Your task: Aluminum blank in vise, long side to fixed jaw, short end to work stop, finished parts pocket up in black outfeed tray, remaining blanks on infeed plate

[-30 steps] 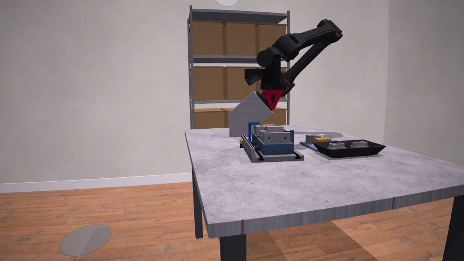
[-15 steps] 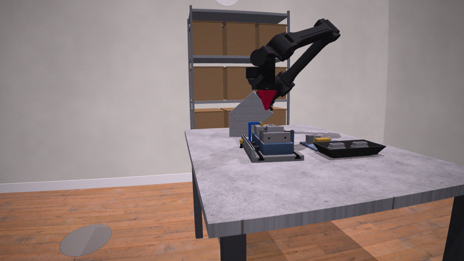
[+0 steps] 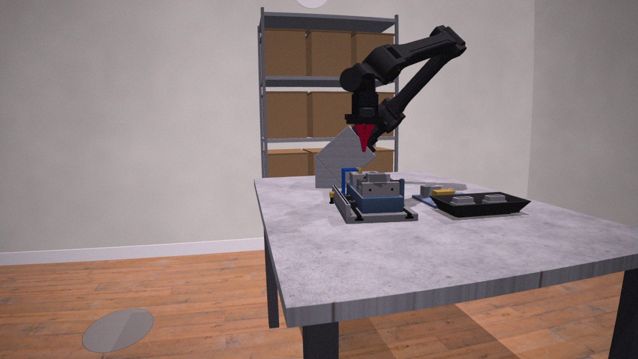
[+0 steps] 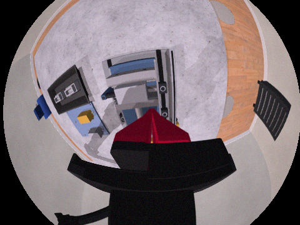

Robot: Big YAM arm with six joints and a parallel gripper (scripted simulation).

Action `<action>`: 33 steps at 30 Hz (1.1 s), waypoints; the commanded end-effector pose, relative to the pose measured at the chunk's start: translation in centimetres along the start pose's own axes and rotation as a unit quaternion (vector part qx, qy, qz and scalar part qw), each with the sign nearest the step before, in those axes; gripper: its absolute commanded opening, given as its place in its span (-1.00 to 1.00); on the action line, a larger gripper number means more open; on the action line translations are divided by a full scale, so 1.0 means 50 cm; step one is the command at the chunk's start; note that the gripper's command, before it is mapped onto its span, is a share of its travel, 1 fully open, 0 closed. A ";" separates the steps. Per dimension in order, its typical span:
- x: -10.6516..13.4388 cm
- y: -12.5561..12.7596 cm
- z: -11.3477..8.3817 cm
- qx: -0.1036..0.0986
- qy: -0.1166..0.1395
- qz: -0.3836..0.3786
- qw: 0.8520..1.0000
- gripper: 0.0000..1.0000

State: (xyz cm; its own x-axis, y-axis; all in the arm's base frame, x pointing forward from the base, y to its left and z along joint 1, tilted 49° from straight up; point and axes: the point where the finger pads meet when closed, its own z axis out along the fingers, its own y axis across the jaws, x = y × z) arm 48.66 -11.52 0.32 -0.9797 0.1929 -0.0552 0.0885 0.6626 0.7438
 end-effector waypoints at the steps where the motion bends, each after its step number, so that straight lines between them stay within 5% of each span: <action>1: -0.027 -0.022 -0.033 -0.004 -0.010 -0.062 0.998 -1.00; 33: -0.018 -0.011 -0.034 -0.003 -0.009 -0.060 0.998 -1.00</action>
State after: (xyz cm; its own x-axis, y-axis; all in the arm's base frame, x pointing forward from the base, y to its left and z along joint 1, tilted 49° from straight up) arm 48.75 -11.66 0.16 -0.9851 0.1032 -0.1373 -0.0327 0.6719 0.7399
